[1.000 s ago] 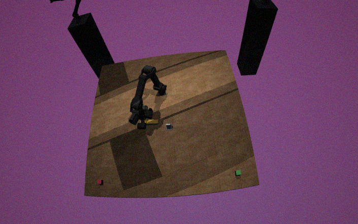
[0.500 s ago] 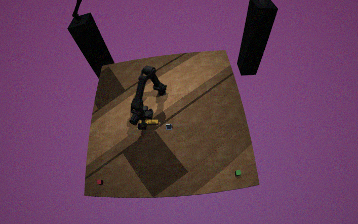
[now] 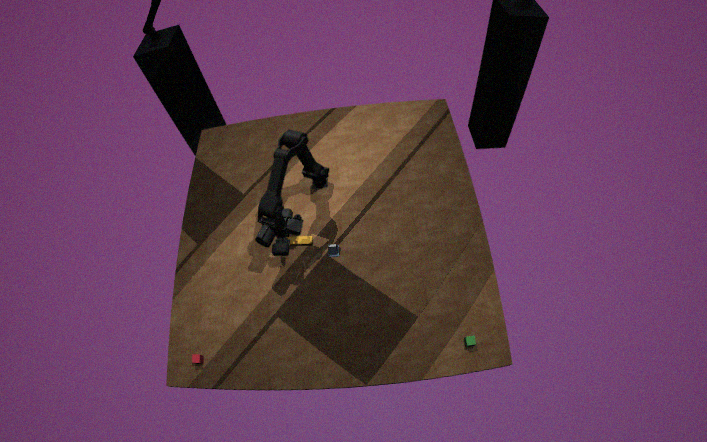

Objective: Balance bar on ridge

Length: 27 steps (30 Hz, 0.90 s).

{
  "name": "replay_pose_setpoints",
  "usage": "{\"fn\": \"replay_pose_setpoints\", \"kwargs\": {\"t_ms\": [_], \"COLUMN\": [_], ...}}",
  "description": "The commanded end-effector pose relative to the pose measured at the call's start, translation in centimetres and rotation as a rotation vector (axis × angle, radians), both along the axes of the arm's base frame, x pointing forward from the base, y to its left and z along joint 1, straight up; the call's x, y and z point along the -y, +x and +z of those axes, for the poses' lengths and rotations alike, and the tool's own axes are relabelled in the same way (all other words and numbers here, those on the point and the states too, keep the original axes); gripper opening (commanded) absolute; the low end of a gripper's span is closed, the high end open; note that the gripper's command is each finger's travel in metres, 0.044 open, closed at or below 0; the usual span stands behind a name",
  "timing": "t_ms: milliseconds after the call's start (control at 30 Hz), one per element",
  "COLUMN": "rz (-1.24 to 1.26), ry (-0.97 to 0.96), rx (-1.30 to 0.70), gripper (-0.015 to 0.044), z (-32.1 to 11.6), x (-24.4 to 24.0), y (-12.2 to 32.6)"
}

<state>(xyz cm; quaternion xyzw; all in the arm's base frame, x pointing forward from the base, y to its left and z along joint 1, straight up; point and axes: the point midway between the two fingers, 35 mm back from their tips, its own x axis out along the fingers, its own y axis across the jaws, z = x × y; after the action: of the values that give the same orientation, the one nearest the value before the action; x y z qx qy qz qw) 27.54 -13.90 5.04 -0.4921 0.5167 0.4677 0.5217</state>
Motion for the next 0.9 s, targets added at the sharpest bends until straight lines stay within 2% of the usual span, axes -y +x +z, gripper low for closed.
{"fn": "replay_pose_setpoints", "kwargs": {"t_ms": [0, 100, 233, 867], "rz": [0.0, 0.0, 0.0, 0.003], "ry": [0.0, 0.0, 0.0, 0.003], "rx": [0.0, 0.0, 0.0, 0.001], "gripper": [0.0124, 0.0104, 0.0, 0.0], "z": [0.0, 0.0, 0.6, 5.5], "x": [0.0, 0.0, 0.0, 0.1], "y": [0.0, 0.0, 0.1, 0.3]}}
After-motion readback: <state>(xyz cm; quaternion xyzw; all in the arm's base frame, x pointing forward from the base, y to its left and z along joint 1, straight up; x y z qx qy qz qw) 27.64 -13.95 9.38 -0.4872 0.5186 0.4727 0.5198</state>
